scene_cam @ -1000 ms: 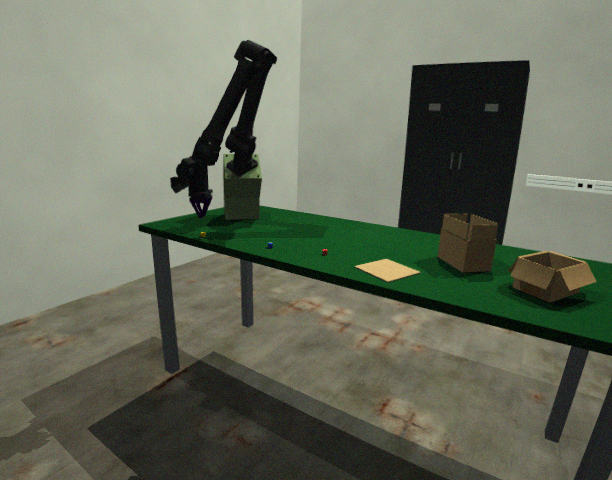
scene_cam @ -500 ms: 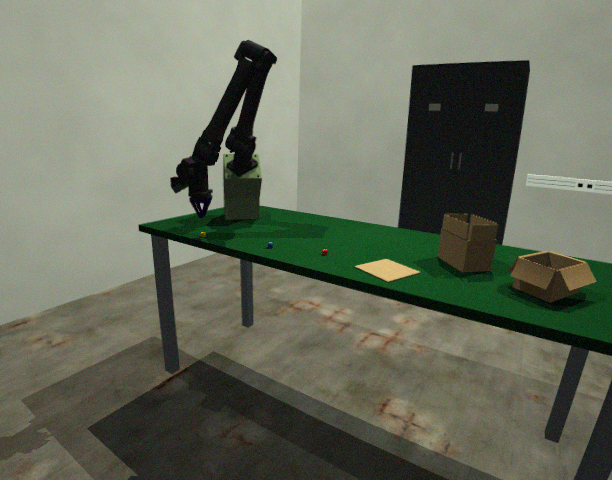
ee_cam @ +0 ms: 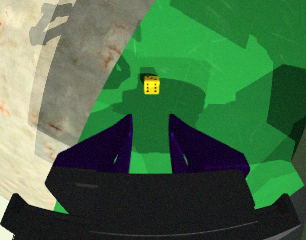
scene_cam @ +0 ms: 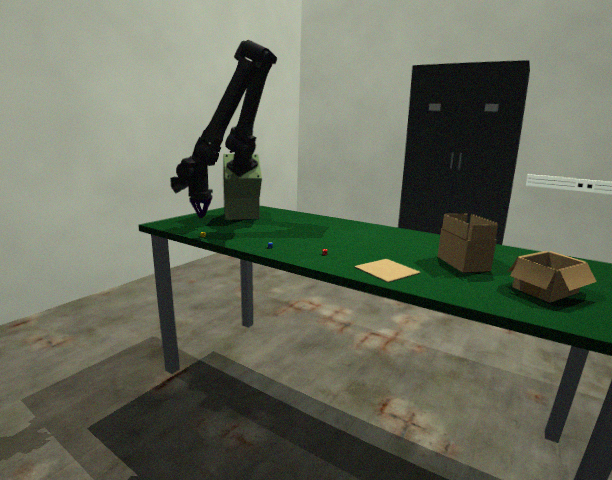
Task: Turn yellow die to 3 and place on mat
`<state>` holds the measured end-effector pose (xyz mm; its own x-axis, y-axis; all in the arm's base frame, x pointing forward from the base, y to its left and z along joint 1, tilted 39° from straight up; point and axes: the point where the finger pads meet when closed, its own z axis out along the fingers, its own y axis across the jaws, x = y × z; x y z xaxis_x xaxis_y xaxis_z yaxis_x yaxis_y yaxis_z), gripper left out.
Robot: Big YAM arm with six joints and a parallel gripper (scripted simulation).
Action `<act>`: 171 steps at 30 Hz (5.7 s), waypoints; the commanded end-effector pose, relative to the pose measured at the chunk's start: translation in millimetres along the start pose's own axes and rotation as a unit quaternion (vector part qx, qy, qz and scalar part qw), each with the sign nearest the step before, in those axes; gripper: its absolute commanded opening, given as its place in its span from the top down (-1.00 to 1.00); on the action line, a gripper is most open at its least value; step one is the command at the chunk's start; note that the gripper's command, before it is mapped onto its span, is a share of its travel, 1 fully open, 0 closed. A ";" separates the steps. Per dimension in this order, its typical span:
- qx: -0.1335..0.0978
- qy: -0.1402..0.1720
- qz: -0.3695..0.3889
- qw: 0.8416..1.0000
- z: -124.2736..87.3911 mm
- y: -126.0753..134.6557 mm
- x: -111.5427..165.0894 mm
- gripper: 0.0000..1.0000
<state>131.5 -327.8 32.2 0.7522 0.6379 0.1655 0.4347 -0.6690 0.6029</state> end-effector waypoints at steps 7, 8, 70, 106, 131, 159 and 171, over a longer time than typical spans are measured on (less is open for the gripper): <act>0.003 0.002 0.001 1.000 4.7 -3.7 3.4 0.40; 0.004 0.002 0.001 1.000 5.3 -4.1 3.3 0.40; -0.007 -0.002 -0.002 1.000 52.6 5.6 0.1 0.40; -0.007 -0.002 -0.002 1.000 52.6 6.1 0.1 0.40; -0.001 0.000 0.000 1.000 52.4 5.2 0.9 0.40; 0.000 0.000 0.000 1.000 52.4 5.4 1.1 0.40; 0.000 0.000 0.000 1.000 52.2 5.8 1.6 0.40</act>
<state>157.8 -349.7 -8.3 0.7522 0.6378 0.1656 0.4349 -0.6693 0.6024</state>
